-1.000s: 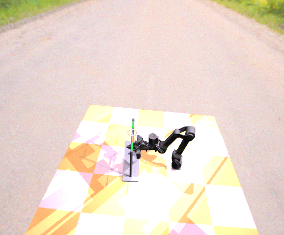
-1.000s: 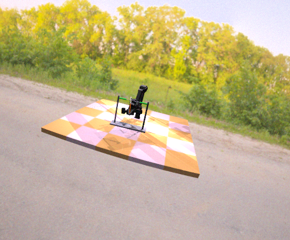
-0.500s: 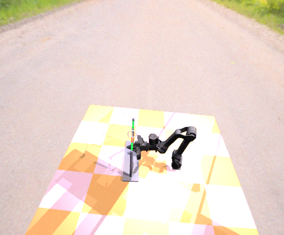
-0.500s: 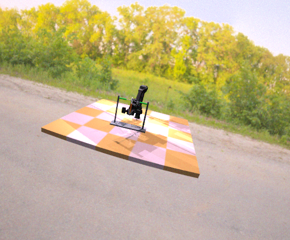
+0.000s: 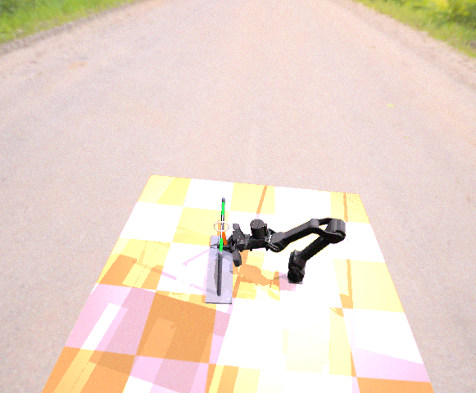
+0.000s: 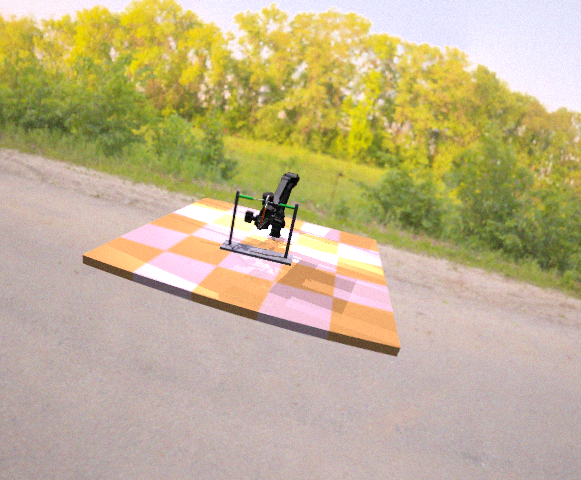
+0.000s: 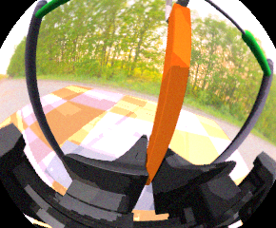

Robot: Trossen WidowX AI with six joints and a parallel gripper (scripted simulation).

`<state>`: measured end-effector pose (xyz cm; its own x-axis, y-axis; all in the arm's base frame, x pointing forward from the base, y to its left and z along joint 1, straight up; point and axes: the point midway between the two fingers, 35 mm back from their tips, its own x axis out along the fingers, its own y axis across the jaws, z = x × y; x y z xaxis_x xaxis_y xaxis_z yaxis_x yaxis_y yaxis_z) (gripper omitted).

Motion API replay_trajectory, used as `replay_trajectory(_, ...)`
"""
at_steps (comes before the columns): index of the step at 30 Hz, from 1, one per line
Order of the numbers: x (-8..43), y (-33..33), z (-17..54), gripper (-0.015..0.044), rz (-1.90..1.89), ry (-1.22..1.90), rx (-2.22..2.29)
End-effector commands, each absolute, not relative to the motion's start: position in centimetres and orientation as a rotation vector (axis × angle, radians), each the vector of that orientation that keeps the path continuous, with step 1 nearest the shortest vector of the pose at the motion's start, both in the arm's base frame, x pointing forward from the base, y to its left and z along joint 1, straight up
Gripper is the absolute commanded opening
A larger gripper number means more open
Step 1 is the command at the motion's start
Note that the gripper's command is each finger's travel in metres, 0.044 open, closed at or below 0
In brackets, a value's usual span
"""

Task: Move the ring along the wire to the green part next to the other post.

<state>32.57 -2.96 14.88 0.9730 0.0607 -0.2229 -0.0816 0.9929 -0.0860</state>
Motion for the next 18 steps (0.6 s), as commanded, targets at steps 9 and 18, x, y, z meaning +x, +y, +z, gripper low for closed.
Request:
replay_trajectory(9, 32.2, -1.8, 15.0, -0.0150, 0.104, 0.234, -0.112)
replay_trajectory(18, 32.0, -0.4, 14.9, -0.0150, 0.107, 0.235, -0.070)
